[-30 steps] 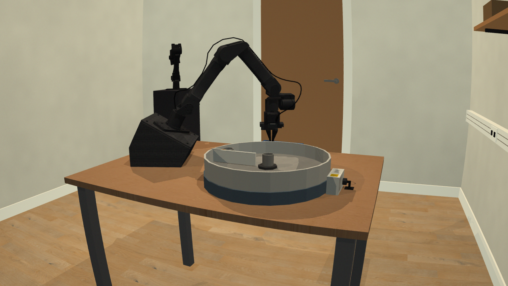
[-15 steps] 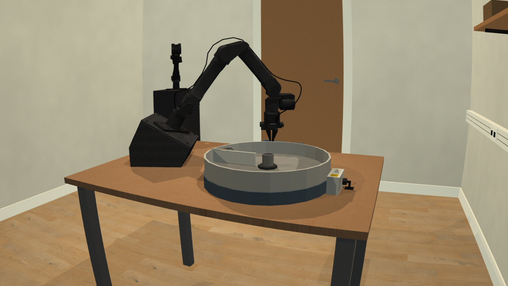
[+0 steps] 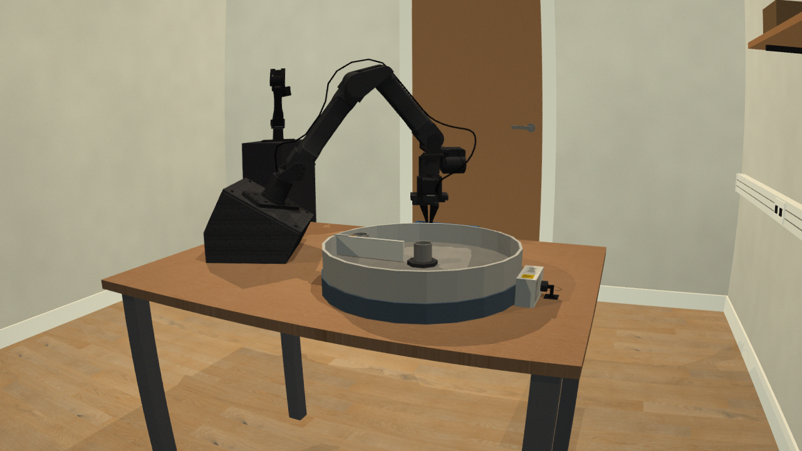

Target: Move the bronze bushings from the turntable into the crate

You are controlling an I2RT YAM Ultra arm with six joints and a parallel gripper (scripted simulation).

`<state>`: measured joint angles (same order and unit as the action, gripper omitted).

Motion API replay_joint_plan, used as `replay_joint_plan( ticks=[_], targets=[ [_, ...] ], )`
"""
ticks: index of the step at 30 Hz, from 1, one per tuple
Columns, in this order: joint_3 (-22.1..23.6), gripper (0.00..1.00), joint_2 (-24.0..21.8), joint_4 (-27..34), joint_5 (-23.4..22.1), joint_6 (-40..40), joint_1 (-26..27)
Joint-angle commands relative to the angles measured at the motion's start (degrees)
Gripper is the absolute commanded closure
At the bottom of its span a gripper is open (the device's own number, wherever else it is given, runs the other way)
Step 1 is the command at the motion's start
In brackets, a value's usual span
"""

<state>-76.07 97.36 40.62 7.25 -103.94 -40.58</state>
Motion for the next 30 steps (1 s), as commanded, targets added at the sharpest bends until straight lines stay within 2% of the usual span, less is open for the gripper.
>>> replay_joint_plan(
  ticks=[1,2,3,30],
  targets=[
    [1.05,1.0,-1.18,-0.76,-0.3,0.59,0.41],
    [1.05,1.0,-1.18,-0.76,-0.3,0.59,0.41],
    [-1.05,1.0,-1.03,0.26,-0.36,0.64,-0.13],
    [-0.65,1.0,-0.93,-0.26,-0.27,0.61,0.02]
  ],
)
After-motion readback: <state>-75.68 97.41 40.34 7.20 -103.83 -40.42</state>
